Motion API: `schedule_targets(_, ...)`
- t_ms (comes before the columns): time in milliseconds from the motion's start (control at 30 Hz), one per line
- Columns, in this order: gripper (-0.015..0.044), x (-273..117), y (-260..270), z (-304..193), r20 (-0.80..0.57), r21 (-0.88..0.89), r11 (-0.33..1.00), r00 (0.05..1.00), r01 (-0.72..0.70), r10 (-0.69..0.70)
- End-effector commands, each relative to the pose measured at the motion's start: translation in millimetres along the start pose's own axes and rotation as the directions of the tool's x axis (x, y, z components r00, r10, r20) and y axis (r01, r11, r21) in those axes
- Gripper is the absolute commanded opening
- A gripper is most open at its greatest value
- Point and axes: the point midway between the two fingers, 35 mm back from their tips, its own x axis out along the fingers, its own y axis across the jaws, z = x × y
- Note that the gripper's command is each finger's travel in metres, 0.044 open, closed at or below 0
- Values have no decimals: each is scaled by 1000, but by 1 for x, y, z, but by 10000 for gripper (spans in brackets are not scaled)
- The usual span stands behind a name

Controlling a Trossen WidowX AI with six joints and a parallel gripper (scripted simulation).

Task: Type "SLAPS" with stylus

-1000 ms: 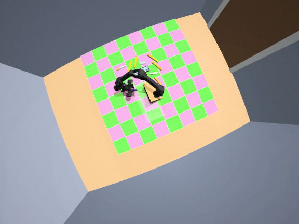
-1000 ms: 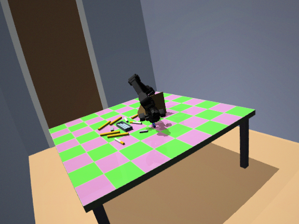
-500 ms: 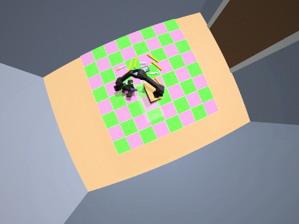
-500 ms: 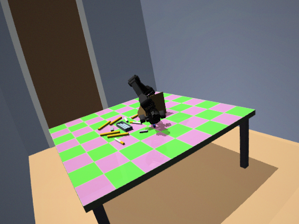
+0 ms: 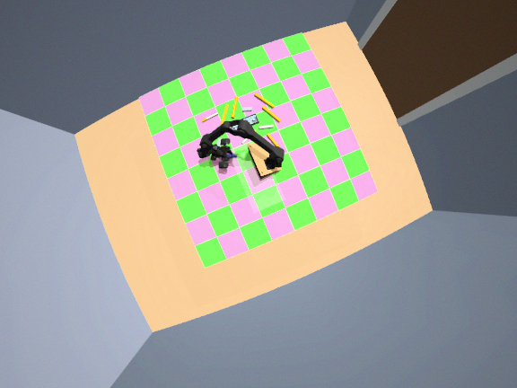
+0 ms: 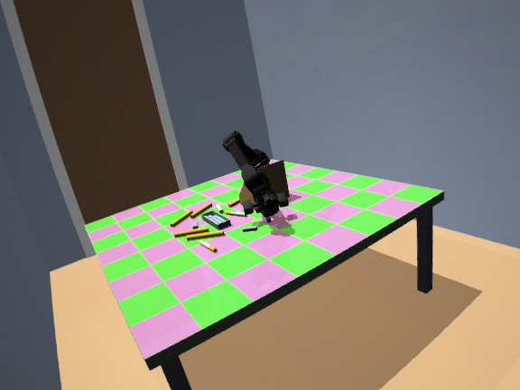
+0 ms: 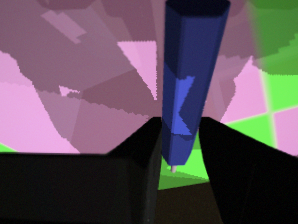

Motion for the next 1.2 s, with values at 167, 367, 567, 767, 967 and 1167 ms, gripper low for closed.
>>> schedule_targets(167, 0, -8, 0, -4, 1, 0, 1000, 1000, -1, 1)
schedule_targets(367, 0, -42, 0, -24, 2, -1, 1000, 1000, -1, 1)
schedule_targets(567, 0, -44, 0, -25, 1, -2, 1000, 1000, -1, 1)
schedule_targets(767, 0, -40, -6, -16, 103, 0, 998, 993, -56, 56)
schedule_targets(967, 0, -40, -14, -7, 235, 3, 992, 964, -125, 121)
schedule_targets(1167, 0, -42, -25, 0, 367, 5, 983, 915, -181, 167)
